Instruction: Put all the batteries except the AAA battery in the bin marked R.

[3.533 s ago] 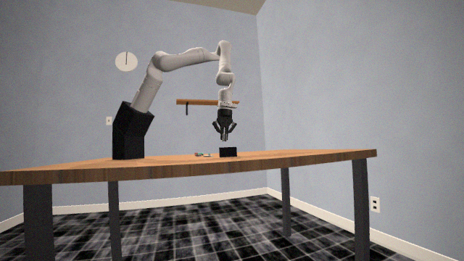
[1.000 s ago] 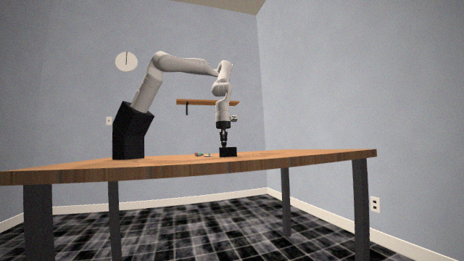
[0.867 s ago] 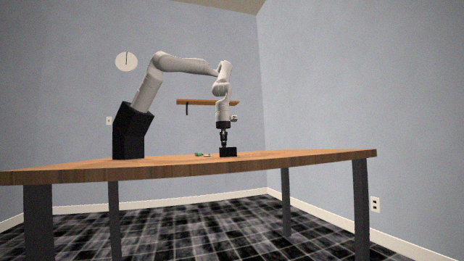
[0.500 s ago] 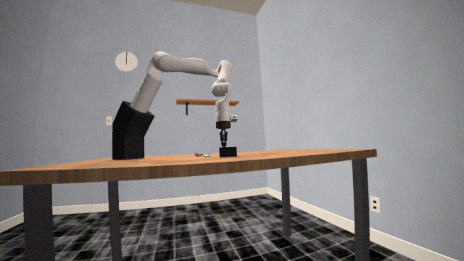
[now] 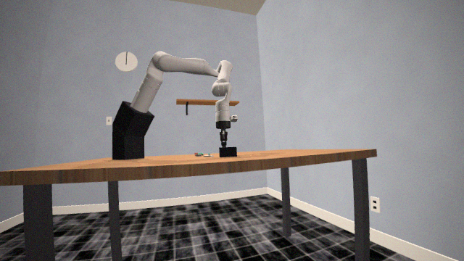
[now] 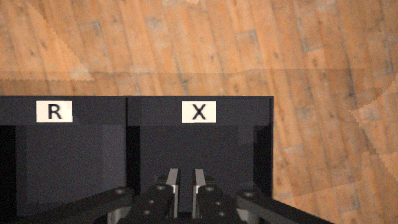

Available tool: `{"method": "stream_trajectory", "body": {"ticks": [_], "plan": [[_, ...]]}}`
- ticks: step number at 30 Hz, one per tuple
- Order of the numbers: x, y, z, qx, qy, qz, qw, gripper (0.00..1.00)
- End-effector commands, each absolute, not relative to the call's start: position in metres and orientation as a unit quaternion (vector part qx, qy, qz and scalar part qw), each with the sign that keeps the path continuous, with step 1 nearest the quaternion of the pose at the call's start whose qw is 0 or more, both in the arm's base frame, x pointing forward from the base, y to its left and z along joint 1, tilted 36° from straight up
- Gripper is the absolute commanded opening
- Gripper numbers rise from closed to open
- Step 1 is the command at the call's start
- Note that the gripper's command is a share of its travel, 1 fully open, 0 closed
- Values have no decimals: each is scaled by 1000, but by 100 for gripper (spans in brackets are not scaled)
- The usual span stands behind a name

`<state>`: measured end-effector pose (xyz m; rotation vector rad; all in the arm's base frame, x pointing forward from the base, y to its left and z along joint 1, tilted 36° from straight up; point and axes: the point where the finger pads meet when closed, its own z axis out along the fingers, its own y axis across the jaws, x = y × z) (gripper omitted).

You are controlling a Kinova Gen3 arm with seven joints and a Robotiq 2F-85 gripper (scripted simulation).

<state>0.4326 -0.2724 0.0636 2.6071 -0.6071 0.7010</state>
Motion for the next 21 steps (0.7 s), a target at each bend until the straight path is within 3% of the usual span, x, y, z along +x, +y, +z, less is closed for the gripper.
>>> {"method": "stream_trajectory", "body": {"ticks": [1, 21], "plan": [[433, -272, 64, 926, -216, 249, 186, 9], [427, -266, 76, 926, -216, 249, 186, 9]]}}
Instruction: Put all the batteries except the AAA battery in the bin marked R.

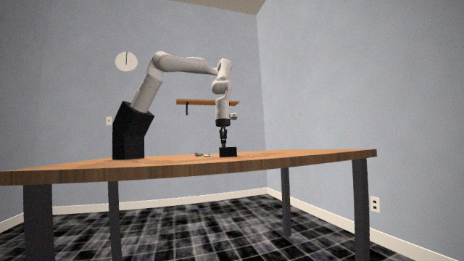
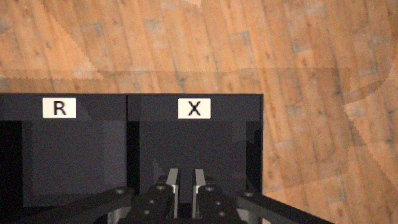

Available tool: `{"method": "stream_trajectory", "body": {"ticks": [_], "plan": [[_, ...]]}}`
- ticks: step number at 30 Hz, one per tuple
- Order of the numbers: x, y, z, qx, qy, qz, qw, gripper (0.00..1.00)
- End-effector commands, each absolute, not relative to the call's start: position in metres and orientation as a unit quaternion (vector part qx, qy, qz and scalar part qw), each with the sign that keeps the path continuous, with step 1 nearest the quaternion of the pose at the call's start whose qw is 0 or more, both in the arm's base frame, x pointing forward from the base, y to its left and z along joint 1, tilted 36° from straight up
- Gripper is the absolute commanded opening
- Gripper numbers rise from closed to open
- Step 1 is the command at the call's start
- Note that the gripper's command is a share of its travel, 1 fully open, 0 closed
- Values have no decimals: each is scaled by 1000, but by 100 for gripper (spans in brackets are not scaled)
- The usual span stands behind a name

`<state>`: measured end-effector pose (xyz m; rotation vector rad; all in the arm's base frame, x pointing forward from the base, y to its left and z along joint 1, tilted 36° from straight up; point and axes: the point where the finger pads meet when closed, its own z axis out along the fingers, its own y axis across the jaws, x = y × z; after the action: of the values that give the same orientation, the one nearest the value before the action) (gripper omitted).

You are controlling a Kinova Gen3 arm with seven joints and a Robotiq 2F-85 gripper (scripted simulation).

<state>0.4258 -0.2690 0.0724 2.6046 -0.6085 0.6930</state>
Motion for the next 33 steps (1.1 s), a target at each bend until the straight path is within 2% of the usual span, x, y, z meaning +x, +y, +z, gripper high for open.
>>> {"method": "stream_trajectory", "body": {"ticks": [1, 20, 28, 33], "plan": [[427, -265, 77, 926, -216, 249, 186, 9], [410, -245, 112, 926, -216, 249, 186, 9], [410, -245, 112, 926, -216, 249, 186, 9], [422, -224, 105, 926, -216, 249, 186, 9]]}}
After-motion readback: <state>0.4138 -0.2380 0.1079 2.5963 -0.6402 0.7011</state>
